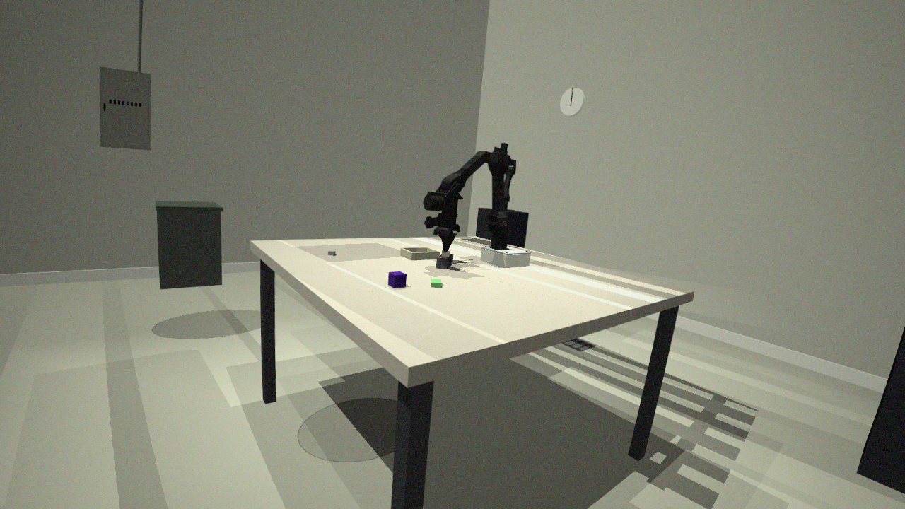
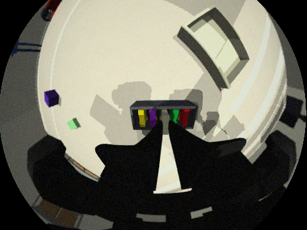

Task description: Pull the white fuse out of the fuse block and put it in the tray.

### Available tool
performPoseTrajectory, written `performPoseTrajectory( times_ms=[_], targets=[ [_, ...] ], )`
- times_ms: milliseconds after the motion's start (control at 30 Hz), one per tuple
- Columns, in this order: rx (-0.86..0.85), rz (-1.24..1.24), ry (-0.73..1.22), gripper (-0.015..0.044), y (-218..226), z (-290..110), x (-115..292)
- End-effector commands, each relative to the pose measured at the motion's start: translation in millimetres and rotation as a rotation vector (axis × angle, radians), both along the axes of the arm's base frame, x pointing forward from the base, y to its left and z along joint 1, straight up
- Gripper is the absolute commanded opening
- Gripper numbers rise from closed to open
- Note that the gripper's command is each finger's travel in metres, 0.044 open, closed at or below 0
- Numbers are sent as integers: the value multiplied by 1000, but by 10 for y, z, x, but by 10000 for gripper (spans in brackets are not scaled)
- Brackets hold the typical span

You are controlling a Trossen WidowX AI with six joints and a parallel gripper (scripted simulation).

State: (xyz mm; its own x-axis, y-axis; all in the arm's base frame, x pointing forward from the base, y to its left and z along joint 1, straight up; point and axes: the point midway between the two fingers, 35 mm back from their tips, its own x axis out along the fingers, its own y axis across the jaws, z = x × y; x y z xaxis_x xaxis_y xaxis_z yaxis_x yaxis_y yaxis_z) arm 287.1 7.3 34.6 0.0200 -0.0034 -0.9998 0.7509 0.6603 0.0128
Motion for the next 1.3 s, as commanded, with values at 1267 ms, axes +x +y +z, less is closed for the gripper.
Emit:
performPoseTrajectory(
  times_ms=[1267],
  targets=[
    [3, 0, 0, 0, 4, 278, -9]
  ],
)
